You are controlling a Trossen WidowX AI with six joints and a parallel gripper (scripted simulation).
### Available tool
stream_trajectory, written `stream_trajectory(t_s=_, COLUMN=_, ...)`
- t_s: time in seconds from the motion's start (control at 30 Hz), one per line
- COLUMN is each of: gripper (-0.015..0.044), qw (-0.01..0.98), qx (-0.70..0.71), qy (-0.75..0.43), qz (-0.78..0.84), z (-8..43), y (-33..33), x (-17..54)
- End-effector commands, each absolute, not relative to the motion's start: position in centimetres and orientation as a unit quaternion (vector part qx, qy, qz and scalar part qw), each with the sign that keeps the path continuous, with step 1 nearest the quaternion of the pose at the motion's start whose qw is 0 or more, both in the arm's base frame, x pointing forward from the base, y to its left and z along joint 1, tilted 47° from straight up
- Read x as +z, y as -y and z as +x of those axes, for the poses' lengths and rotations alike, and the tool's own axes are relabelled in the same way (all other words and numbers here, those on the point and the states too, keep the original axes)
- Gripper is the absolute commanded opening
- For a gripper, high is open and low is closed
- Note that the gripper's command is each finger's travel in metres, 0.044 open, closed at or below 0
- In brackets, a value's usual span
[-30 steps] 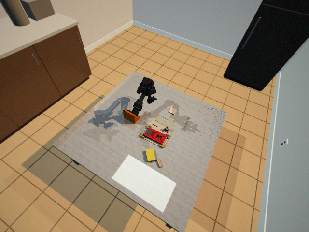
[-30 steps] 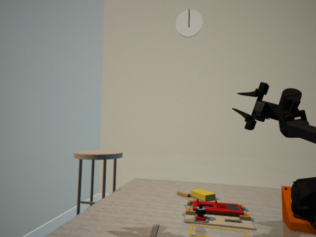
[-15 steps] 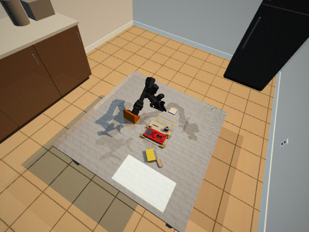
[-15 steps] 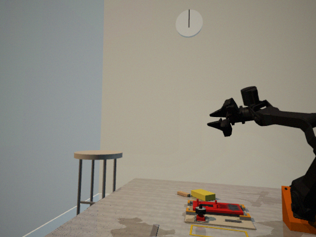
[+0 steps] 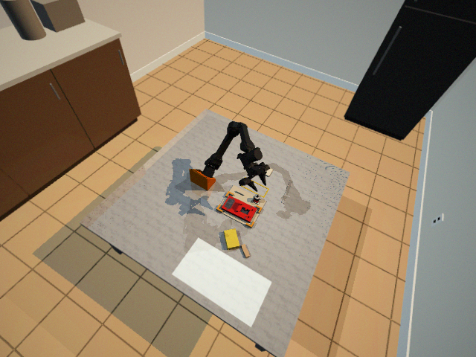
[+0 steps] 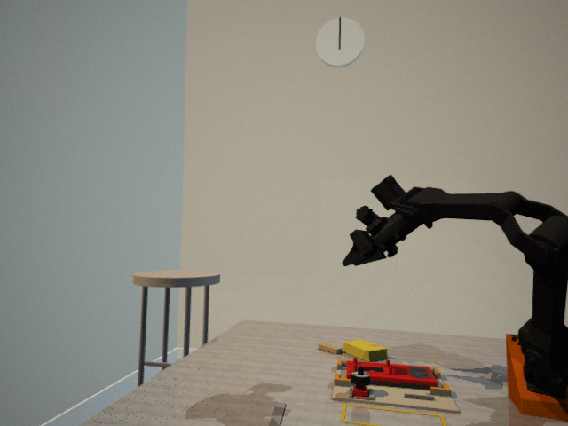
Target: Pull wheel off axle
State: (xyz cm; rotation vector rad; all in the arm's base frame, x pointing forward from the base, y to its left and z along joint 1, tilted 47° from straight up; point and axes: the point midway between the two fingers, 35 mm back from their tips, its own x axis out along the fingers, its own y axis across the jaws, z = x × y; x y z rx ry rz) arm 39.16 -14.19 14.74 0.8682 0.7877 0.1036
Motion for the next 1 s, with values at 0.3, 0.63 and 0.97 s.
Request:
stream_trajectory(t_s=0.3, gripper=0.03, qw=0.408, qx=-0.14, qy=-0.655, qz=0.621, z=38.3, y=0.7, x=10.5)
stream_trajectory(t_s=0.63, gripper=0.03, qw=0.294, qx=-0.223, qy=-0.698, qz=0.614, z=37.0, y=-2.4, x=10.5)
stream_trajectory(t_s=0.97, gripper=0.03, qw=0.294, qx=-0.223, qy=-0.698, qz=0.614, z=37.0, y=-2.4, x=10.5)
